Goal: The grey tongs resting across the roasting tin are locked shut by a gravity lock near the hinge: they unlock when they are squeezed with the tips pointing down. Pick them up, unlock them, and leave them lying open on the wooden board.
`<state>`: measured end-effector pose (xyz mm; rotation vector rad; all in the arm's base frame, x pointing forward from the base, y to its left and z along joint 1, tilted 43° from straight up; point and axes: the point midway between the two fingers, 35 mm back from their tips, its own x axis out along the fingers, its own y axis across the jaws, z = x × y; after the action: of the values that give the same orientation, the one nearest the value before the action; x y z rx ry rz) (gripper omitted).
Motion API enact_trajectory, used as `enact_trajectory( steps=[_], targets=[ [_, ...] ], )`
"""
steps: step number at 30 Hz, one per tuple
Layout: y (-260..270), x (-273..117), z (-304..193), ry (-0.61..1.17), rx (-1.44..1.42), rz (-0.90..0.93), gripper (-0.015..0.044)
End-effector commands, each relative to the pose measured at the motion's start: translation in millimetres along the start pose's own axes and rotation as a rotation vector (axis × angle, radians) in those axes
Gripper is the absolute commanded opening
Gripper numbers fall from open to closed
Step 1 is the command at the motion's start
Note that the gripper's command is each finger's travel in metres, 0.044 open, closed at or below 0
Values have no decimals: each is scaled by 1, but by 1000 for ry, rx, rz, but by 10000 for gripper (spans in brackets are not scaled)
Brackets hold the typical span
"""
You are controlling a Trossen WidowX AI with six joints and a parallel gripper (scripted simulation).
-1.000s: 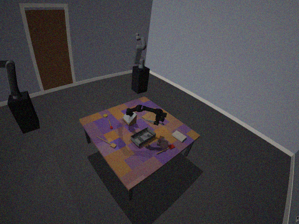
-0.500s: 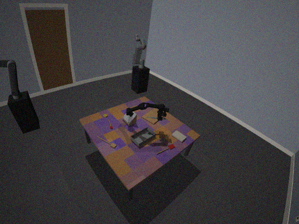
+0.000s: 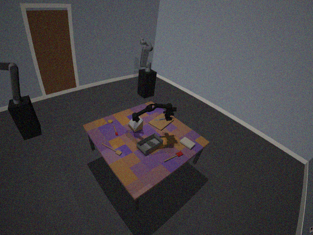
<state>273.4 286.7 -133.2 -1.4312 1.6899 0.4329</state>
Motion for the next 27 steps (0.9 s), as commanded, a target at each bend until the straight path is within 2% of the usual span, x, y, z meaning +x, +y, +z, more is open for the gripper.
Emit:
enact_trajectory(
  steps=[1,21,27],
  targets=[
    [27,0,7,-8,-85,11,-150],
    [196,13,15,-8,-627,36,-150],
    [201,14,14,-7,-645,37,-150]
  ],
)
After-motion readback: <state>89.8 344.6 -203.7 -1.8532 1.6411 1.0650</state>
